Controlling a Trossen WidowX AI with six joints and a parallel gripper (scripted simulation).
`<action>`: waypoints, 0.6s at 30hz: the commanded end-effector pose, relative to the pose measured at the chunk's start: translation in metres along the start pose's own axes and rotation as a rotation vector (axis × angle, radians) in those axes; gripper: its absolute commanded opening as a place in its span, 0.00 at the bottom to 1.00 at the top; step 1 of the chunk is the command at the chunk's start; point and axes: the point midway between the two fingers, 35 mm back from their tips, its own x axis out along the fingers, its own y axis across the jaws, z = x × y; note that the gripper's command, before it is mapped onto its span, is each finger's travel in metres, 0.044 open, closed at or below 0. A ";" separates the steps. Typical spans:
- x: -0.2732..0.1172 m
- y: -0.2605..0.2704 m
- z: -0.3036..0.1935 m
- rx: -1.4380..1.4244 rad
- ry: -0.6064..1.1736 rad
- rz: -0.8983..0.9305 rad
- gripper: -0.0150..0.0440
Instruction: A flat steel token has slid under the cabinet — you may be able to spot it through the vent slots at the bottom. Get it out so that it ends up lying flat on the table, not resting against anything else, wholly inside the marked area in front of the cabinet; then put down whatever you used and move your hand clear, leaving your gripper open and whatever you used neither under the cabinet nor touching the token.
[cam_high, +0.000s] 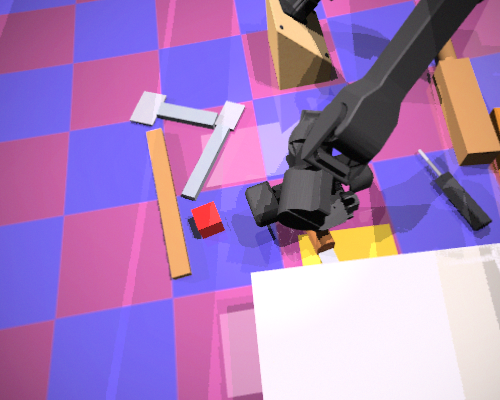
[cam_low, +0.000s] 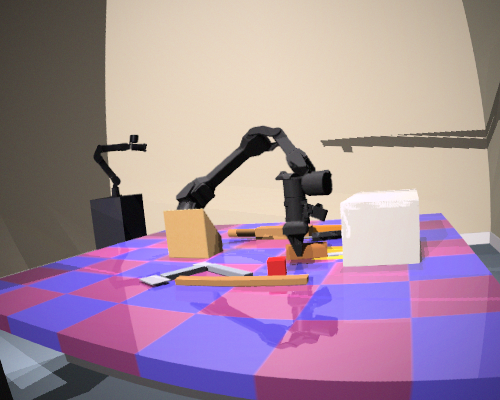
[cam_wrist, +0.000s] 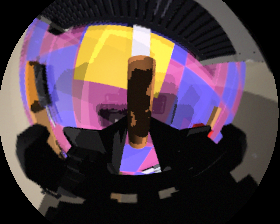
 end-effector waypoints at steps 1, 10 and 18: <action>0.001 0.000 -0.006 -0.003 0.003 0.001 0.25; 0.001 0.000 -0.016 -0.003 0.003 0.000 0.25; 0.001 -0.001 -0.025 -0.003 0.003 0.000 0.25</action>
